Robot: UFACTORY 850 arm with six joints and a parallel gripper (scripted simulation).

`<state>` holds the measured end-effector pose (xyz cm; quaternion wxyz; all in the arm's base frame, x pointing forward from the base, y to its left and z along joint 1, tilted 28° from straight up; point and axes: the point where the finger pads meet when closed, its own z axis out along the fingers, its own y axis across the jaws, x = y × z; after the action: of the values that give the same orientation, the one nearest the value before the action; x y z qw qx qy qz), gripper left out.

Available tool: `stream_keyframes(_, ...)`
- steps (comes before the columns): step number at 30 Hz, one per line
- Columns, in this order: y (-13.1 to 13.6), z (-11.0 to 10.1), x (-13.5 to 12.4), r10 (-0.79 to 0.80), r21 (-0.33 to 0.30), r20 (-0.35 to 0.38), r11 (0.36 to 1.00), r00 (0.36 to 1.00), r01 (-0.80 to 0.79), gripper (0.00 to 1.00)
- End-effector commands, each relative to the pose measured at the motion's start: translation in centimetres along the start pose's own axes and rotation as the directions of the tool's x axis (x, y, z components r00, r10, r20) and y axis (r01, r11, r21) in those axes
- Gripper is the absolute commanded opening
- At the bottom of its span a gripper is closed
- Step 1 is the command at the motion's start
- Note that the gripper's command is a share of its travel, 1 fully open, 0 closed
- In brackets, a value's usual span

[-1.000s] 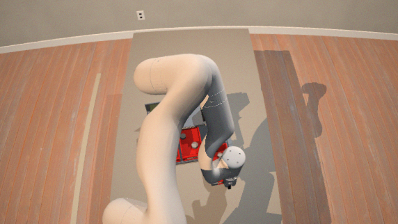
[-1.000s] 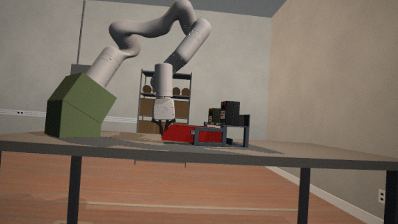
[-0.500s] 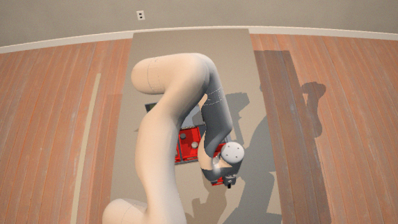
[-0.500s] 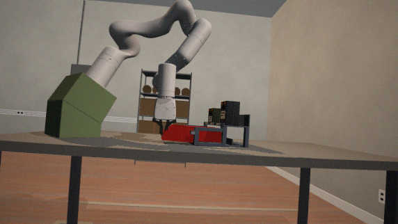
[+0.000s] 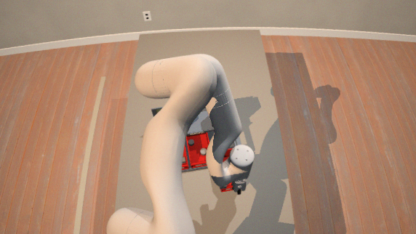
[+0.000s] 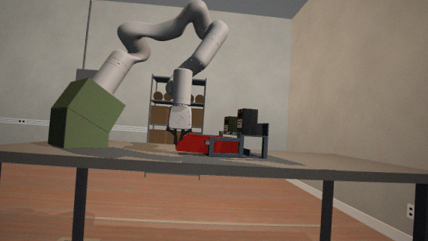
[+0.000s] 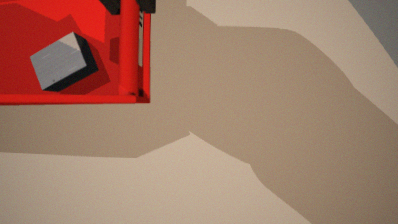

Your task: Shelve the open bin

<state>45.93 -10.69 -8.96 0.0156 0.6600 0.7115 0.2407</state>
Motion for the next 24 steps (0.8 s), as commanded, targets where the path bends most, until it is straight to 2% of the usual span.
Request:
stream_keyframes(1,0.07,-0.03,-0.03,0.001,0.001,0.0,1.0,1.0,-0.001,0.0)
stream_keyframes(24,1.05,-0.03,-0.03,0.001,0.0,0.0,1.0,1.0,-0.001,0.0)
